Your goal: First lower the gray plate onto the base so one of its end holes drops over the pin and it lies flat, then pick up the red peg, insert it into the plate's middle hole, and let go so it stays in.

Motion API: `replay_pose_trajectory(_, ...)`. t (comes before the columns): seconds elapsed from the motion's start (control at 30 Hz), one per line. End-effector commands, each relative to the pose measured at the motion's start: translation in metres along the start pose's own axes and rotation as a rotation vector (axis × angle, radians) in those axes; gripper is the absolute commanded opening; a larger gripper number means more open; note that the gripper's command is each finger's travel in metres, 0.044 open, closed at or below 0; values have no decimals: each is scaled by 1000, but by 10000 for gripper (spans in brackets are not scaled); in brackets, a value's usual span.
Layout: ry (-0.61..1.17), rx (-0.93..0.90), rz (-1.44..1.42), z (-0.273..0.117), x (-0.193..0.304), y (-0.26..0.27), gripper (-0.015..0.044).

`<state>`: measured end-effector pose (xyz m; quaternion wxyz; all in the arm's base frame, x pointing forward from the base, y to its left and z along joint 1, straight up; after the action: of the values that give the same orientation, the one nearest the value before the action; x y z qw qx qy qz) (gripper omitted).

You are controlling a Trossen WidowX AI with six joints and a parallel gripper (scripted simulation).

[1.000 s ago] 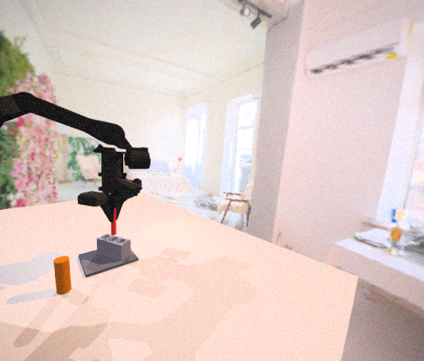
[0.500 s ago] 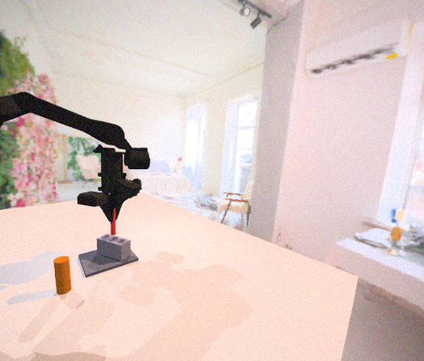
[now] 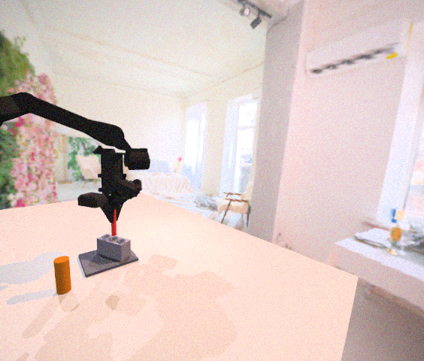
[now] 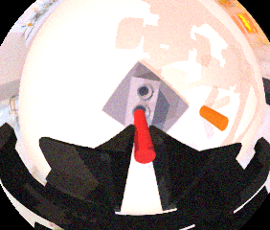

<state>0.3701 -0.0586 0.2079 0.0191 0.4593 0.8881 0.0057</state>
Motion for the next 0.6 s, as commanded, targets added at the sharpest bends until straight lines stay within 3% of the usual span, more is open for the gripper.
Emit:
replay_pose_trajectory(0.0, 8, 5, 1, 8, 1, -1, 0)
replay_pose_trajectory(0.57, 2, 2, 0, 12, 1, -1, 0)
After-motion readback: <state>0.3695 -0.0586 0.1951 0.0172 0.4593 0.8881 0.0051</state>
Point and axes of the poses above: the point midway between the two fingers, 35 mm back from their tips, its own z axis out along the fingers, its own y axis across the jaws, x = y × z, the point moved 9 cm from there along -z, back along the fingers, and after that the axes turned 6 degrees about -z, right-handed, at the moved point
